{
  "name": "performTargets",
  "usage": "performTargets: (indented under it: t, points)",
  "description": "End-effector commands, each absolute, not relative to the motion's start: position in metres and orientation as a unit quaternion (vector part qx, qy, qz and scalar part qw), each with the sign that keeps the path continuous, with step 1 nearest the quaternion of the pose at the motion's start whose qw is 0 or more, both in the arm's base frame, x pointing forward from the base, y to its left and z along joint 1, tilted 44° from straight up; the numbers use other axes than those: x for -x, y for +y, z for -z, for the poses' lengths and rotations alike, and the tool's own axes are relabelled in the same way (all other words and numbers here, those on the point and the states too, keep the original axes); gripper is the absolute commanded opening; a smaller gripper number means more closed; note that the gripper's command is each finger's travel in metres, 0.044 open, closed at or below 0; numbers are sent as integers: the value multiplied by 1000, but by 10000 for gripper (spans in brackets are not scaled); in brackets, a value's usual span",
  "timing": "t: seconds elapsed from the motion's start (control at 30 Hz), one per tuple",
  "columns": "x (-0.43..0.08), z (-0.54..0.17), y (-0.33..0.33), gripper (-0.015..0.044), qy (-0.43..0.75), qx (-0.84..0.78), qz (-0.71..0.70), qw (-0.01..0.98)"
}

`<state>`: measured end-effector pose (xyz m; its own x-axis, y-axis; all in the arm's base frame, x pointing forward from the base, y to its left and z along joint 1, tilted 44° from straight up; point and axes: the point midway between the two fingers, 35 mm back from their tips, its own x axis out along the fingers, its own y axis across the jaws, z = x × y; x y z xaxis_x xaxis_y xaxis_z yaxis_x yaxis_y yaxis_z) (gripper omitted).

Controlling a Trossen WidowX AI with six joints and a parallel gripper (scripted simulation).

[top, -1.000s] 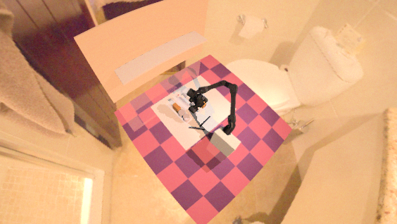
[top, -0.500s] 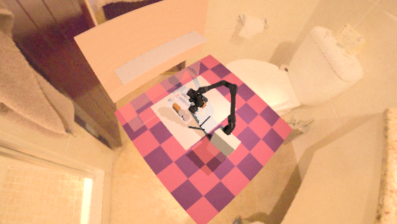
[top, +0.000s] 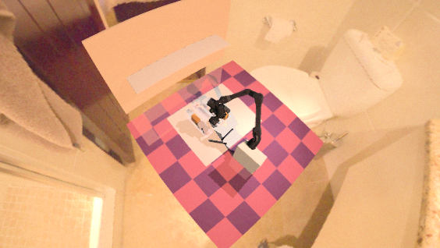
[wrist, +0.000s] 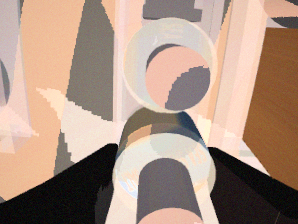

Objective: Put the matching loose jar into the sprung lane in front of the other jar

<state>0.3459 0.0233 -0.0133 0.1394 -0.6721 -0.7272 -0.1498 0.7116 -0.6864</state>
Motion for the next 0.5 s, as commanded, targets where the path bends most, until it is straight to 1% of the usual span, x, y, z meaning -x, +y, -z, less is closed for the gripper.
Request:
performTargets:
  t: [0.0, 0.47]
  points:
    - [-356, 10, 26, 0, 616, 324, 194, 692]
    - [-357, 10, 27, 0, 616, 324, 194, 692]
